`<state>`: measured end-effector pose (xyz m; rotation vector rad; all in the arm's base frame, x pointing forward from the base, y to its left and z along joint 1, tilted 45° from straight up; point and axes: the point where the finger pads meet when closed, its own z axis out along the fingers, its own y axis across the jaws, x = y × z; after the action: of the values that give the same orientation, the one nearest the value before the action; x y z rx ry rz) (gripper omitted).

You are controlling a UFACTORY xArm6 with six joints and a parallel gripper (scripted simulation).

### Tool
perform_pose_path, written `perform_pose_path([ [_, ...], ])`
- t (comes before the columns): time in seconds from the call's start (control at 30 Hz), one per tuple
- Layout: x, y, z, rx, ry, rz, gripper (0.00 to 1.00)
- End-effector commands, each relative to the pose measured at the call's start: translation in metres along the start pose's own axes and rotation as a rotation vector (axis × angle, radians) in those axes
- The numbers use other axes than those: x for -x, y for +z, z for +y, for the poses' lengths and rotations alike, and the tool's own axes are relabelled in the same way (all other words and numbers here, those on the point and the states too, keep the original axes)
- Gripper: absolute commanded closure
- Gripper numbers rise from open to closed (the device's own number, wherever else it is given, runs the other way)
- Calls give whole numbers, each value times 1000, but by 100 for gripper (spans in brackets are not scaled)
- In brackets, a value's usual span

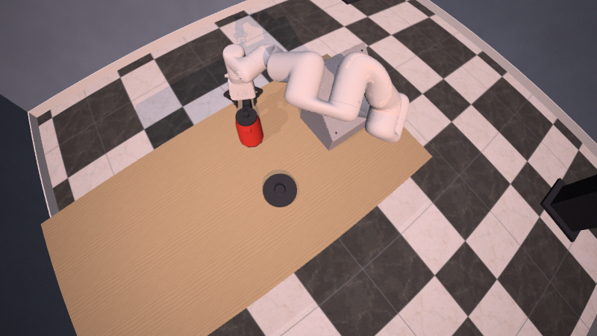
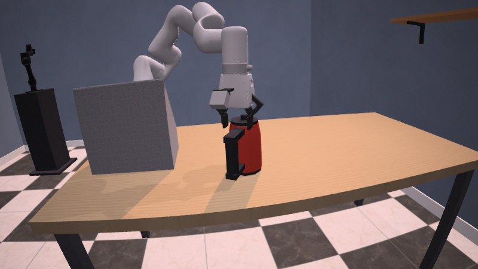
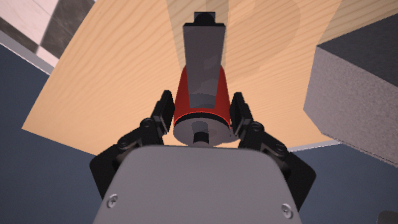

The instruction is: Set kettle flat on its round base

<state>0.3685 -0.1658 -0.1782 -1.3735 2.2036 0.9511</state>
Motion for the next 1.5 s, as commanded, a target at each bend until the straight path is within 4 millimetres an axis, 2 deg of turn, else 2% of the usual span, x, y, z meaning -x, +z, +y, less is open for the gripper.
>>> perform_pose_path([
  [0.0,0,2,-1,-4,-1,1,19],
  [0.53,0,29,-1,-4,-1,1,19],
  [1.47,0,30,-1,-4,-1,1,19],
])
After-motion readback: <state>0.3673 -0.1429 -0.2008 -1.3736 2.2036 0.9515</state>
